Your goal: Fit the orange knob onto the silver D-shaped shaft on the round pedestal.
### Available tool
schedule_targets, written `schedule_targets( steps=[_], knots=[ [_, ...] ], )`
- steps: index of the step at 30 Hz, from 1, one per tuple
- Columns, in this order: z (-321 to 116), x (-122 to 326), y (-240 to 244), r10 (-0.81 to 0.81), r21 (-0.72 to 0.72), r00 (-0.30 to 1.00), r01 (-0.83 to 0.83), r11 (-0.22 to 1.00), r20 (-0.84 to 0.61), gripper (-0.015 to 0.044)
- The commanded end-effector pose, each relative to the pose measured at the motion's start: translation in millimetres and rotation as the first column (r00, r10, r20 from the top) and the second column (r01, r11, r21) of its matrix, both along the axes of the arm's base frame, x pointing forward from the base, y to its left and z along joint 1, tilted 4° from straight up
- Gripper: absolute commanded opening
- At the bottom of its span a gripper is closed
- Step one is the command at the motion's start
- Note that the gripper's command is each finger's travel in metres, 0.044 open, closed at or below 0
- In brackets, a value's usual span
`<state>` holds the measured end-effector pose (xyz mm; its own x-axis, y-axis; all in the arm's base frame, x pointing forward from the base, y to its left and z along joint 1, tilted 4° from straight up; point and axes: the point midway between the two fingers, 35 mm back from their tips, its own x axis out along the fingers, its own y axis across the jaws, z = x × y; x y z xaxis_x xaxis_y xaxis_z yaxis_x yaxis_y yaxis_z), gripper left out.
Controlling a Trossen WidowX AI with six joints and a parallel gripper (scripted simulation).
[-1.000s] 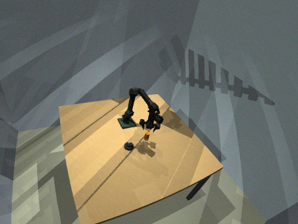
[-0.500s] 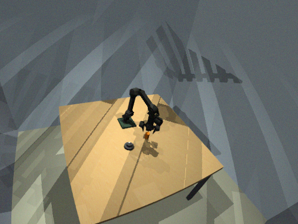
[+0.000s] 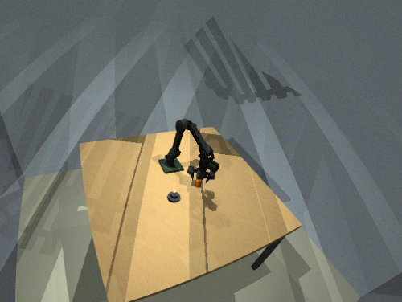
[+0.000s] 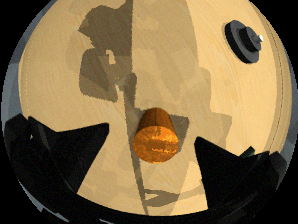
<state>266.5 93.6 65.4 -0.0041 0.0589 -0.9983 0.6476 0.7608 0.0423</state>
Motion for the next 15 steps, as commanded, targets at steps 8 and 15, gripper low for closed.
schedule_targets(
  steps=[8, 15],
  knots=[
    [-21, -3, 1, -0.003, 0.002, 1.000, 0.003, 1.000, -0.011, 0.0440],
    [-32, -4, 2, -0.003, 0.002, 1.000, 0.003, 1.000, -0.011, 0.0440]
  ],
)
